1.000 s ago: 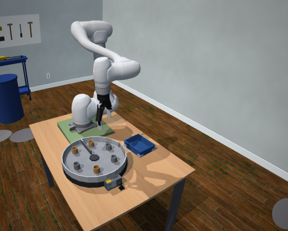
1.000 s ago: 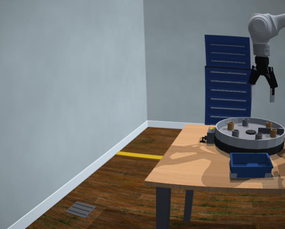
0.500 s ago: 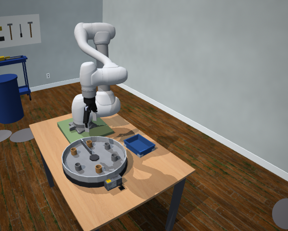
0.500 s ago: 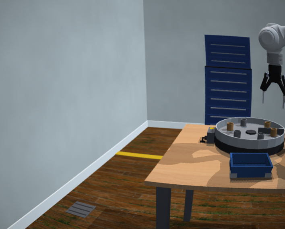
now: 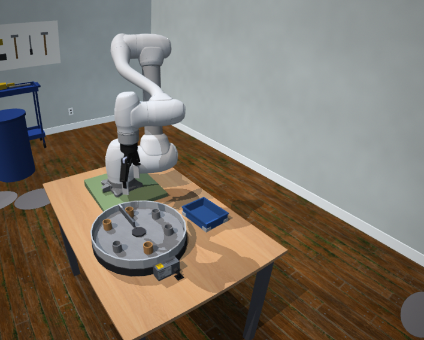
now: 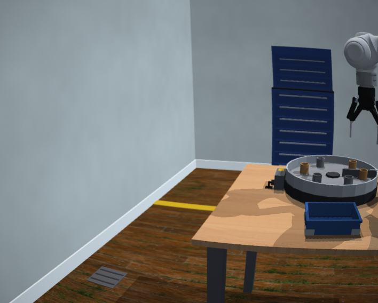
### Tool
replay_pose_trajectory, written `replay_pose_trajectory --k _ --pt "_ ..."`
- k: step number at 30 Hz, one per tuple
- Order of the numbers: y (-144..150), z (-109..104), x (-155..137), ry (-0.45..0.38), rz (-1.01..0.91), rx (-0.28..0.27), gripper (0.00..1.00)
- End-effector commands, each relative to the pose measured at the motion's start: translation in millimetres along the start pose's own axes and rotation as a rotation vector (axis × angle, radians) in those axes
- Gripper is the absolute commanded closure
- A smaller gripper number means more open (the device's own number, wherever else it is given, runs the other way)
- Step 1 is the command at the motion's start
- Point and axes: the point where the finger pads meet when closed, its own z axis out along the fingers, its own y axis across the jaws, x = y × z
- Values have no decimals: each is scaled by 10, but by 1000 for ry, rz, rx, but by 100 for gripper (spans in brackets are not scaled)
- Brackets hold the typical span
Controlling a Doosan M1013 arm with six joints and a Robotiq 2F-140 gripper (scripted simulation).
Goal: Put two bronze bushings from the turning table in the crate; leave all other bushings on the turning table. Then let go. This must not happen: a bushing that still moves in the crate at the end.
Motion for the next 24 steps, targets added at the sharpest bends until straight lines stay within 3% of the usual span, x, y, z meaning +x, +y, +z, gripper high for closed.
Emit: replay_pose_trajectory --k 1,3,4,24 --pt "0 13 12 -4 0 2 0" --pt "0 13 12 -4 0 2 0" --pt "0 13 12 -4 0 2 93" --pt "0 13 12 -4 0 2 93"
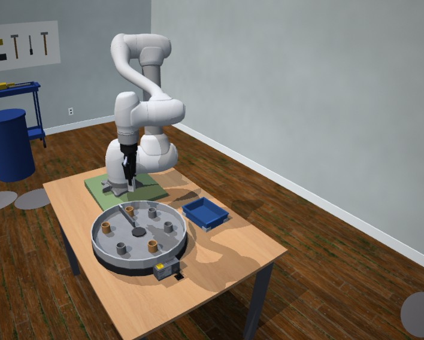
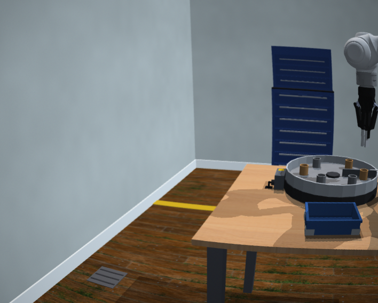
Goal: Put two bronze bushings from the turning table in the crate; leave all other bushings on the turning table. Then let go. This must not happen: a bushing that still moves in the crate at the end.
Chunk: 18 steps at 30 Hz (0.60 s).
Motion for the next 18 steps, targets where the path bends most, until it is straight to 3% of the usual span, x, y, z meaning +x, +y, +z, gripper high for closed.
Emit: replay_pose_trajectory --k 1,18 --pt "0 12 9 -4 0 2 93" --pt "0 12 9 -4 0 2 90"
